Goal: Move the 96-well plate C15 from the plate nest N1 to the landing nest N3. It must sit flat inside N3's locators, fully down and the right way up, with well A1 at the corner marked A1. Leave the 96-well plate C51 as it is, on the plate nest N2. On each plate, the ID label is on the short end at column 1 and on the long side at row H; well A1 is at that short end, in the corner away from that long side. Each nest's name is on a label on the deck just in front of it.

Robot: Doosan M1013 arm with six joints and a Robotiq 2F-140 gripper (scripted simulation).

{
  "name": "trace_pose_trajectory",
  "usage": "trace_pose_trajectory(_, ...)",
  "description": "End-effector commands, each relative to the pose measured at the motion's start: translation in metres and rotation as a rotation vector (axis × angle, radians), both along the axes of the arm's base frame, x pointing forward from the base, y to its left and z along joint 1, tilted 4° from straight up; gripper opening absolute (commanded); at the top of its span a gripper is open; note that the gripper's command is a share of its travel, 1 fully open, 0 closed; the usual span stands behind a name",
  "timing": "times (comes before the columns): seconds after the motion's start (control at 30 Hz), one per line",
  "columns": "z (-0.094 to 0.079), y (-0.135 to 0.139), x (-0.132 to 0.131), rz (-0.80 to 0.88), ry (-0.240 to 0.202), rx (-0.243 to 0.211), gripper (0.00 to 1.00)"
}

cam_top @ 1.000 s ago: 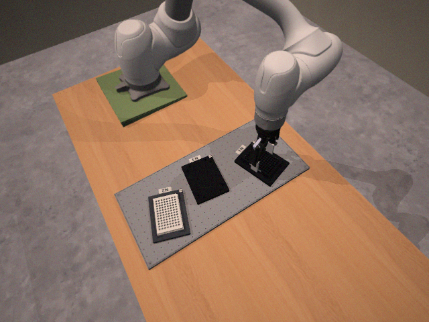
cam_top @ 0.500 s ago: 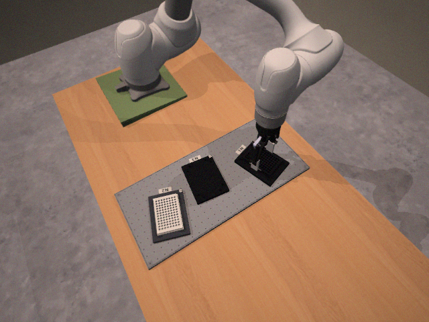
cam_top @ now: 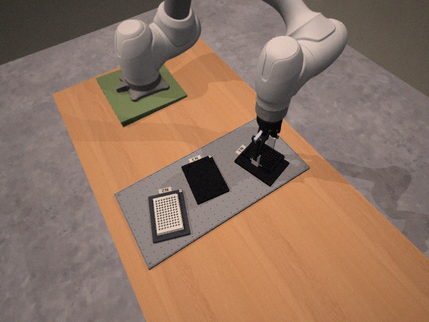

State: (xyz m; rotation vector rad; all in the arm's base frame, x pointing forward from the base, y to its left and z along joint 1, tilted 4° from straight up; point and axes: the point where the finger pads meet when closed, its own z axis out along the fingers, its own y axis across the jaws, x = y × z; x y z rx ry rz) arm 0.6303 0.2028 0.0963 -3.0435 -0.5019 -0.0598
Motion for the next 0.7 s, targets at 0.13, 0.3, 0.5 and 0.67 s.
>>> trace_pose_trajectory(0.13, 0.0072, -0.0004, -0.0002, 0.000, 0.000, 0.000, 0.00)
trace_pose_trajectory(0.3, 0.0106, -0.0006, -0.0003, 0.000, 0.000, 0.000, 0.00)
trace_pose_trajectory(0.5, 0.0108, -0.0007, -0.0003, 0.000, 0.000, 0.000, 0.00)
trace_pose_trajectory(0.67, 0.0108, -0.0007, -0.0003, 0.000, 0.000, 0.000, 0.00)
